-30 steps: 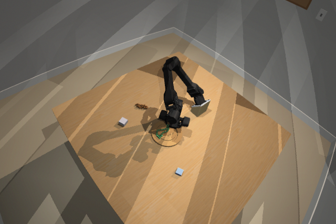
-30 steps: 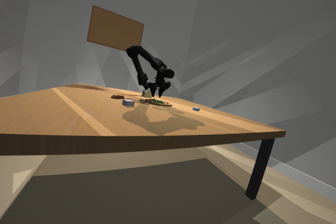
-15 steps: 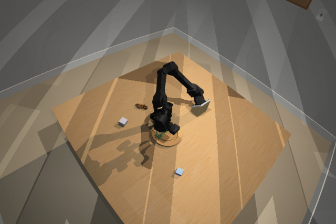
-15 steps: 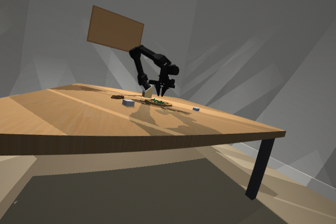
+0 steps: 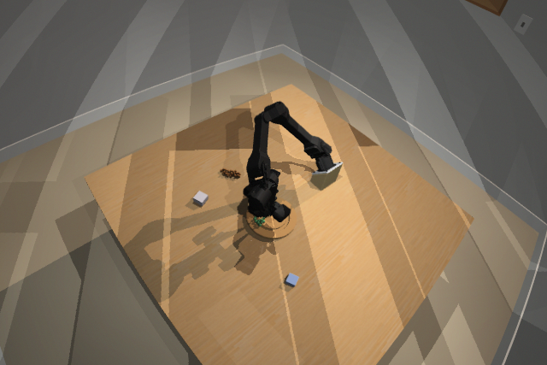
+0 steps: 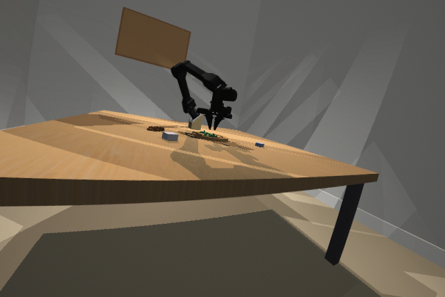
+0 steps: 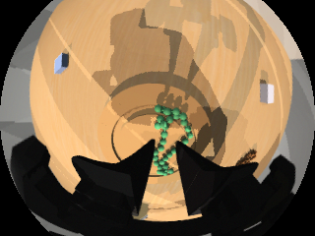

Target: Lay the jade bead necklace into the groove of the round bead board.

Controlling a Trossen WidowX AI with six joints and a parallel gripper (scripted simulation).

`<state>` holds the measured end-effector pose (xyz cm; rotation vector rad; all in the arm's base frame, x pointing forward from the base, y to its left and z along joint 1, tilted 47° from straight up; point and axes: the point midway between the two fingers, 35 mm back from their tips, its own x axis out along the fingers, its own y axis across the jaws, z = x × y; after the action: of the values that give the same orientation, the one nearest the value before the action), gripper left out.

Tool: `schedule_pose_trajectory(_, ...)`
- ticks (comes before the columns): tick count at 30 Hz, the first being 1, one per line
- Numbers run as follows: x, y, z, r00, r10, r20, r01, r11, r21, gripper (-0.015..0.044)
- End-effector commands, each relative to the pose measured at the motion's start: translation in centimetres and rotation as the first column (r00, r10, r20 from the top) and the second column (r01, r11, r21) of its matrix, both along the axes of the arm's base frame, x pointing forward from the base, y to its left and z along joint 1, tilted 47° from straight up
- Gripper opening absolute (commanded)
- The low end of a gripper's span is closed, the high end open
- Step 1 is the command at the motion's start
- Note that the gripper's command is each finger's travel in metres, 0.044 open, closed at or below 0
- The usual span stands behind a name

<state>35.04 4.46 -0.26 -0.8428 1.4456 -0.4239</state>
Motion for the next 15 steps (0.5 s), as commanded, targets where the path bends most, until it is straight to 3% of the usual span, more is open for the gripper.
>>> schedule_pose_trajectory(1, 0.0, -0.4, -0.4, 1.0, 0.003, -0.003, -0.003, 1.0, -0.002, 0.012)
schedule_pose_trajectory(15, 0.2, -2.1, -1.9, 1.0, 0.004, -0.009, -0.004, 1.0, -0.011, 0.012)
